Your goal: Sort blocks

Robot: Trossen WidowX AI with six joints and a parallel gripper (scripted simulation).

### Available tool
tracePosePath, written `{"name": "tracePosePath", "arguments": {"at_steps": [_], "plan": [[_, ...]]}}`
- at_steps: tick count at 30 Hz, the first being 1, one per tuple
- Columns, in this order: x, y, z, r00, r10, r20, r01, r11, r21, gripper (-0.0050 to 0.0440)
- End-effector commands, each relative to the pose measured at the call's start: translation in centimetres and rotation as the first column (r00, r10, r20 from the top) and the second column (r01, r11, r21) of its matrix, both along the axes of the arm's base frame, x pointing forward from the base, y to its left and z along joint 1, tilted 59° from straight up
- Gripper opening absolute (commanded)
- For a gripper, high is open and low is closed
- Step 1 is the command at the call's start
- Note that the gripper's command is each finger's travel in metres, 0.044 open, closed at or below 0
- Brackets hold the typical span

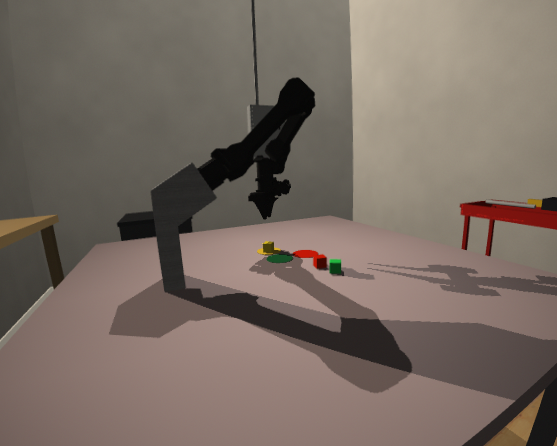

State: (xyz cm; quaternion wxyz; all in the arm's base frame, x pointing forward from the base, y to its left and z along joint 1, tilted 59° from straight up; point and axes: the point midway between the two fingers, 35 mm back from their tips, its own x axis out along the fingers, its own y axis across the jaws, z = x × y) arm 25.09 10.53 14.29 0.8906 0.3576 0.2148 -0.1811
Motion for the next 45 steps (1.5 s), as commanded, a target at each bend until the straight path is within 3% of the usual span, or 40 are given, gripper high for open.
{"name": "tracePosePath", "arguments": {"at_steps": [1,3,6,11,13,14,22,28,30,45], "plan": [[0.0,0.0,0.4,1.000,-0.002,0.011,0.001,1.000,0.008,0.0195],[0.0,0.0,0.4,1.000,-0.002,0.011,0.001,1.000,0.008,0.0195],[0.1,-0.1,0.6,1.000,0.000,0.013,0.000,1.000,0.005,0.0265],[1.5,-2.6,0.9,0.992,0.089,-0.089,-0.102,0.984,-0.148,0.0265],[1.5,-2.6,0.9,0.992,0.089,-0.089,-0.102,0.984,-0.148,0.0265],[1.7,-3.1,0.8,0.985,0.123,-0.120,-0.146,0.968,-0.204,0.0265],[2.9,-6.9,1.3,0.939,0.235,-0.250,-0.316,0.875,-0.366,0.0265],[3.3,-9.4,1.8,0.888,0.311,-0.340,-0.447,0.760,-0.472,0.0265],[3.3,-9.4,1.8,0.888,0.311,-0.340,-0.447,0.760,-0.472,0.0265],[2.8,-16.3,4.1,0.723,0.414,-0.553,-0.680,0.286,-0.675,0.0265]]}}
